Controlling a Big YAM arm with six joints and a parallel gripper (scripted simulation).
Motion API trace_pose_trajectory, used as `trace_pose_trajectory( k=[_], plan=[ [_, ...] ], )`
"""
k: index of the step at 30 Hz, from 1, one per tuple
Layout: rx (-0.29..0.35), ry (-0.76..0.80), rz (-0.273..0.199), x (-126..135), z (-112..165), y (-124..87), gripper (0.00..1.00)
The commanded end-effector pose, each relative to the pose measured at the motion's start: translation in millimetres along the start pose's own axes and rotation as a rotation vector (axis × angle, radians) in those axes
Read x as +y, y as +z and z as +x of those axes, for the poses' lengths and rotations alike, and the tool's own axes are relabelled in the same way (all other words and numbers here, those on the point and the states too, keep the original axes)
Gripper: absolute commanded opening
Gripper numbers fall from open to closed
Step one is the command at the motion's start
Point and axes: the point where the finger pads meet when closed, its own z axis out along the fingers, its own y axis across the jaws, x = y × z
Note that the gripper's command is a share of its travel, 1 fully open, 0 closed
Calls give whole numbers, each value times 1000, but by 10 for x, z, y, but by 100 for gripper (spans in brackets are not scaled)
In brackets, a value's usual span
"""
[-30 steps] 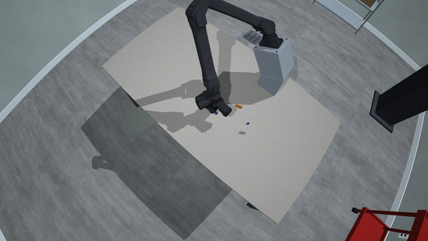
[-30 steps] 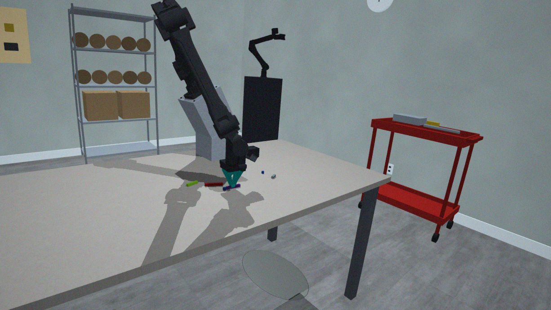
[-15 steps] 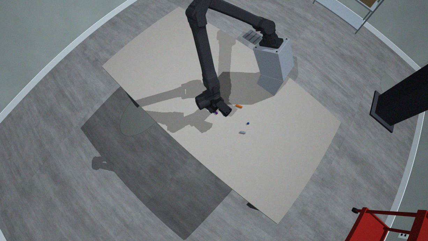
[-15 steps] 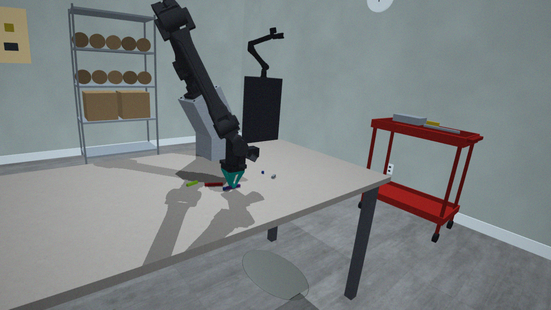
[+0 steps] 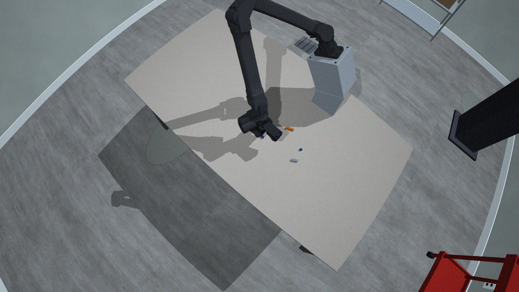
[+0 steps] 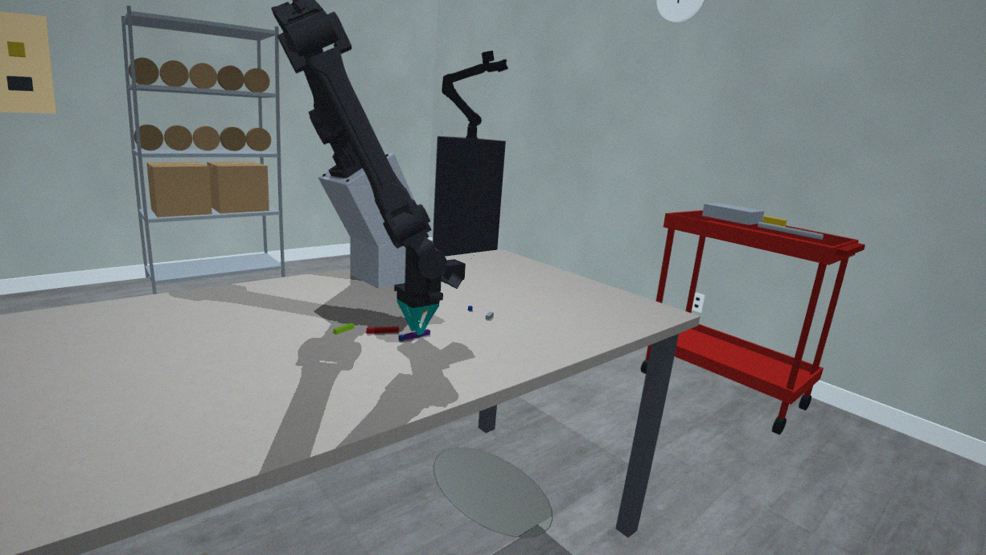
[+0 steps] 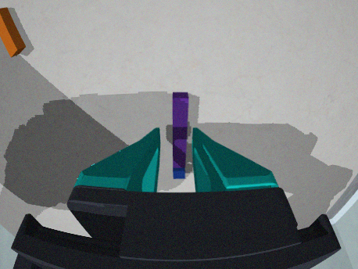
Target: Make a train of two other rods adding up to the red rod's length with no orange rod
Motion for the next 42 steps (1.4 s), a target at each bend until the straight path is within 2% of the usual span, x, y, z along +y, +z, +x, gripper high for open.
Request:
trace_pose_trajectory(
  k=[1, 14, 16, 17, 20, 22, 24, 25, 42],
  plan=[
    [0, 0, 17, -75, -9, -209, 24],
    [1, 1, 17, -63, -9, -850, 24],
    [1, 1, 17, -63, -9, -850, 24],
    [2, 30, 1, -12, 112, -816, 24],
    [0, 15, 10, -39, 46, -911, 24],
    [-3, -1, 5, -16, -29, -906, 24],
    [-2, 8, -2, 2, 12, -885, 24],
    [-2, 12, -2, -2, 26, -879, 100],
    [-1, 12, 4, -43, 37, -884, 100]
  ],
)
